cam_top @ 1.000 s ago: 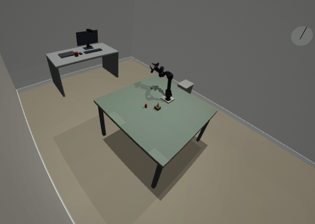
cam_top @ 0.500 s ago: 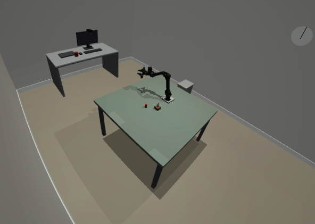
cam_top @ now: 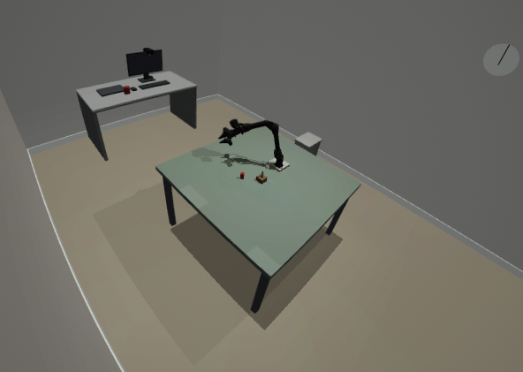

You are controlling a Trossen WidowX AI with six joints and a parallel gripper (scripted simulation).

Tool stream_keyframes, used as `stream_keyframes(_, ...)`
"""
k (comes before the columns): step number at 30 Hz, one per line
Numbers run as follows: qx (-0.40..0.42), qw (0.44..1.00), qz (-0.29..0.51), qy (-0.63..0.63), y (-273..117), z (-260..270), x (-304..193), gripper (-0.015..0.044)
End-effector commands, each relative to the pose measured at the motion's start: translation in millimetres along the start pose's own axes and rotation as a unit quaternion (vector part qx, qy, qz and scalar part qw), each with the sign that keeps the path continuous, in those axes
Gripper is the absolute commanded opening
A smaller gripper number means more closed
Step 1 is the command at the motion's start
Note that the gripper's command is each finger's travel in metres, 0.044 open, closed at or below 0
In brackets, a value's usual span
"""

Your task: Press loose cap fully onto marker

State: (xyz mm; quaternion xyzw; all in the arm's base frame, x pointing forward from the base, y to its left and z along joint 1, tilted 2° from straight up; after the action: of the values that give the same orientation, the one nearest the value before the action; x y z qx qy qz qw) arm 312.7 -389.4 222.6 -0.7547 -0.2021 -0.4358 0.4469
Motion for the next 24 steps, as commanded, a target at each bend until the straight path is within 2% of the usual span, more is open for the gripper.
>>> stream_keyframes(1,0.069,0.994,0.089,-0.011,13,71,-6,0.0255)
stream_keyframes(8,0.156,0.960,0.223,-0.068,1,175,-17,0.0255)
stream_keyframes(16,0.220,0.885,0.370,-0.177,-52,271,-36,0.0255)
stream_keyframes(20,0.233,0.844,0.423,-0.233,-82,300,-44,0.0255)
stream_keyframes(24,0.234,0.843,0.425,-0.235,-83,296,-45,0.0255)
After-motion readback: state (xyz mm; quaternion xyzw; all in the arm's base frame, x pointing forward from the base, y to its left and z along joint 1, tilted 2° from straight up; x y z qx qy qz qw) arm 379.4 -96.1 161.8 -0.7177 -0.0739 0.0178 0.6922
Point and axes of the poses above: the point midway between the two fingers, 35 mm back from their tips, its own y axis out along the fingers, its own z axis across the jaws, x = y × z, the point moved 2 cm from there along -y, back along the fingers, and after that the axes turned 2 degrees about -y, right-handed, at the moved point
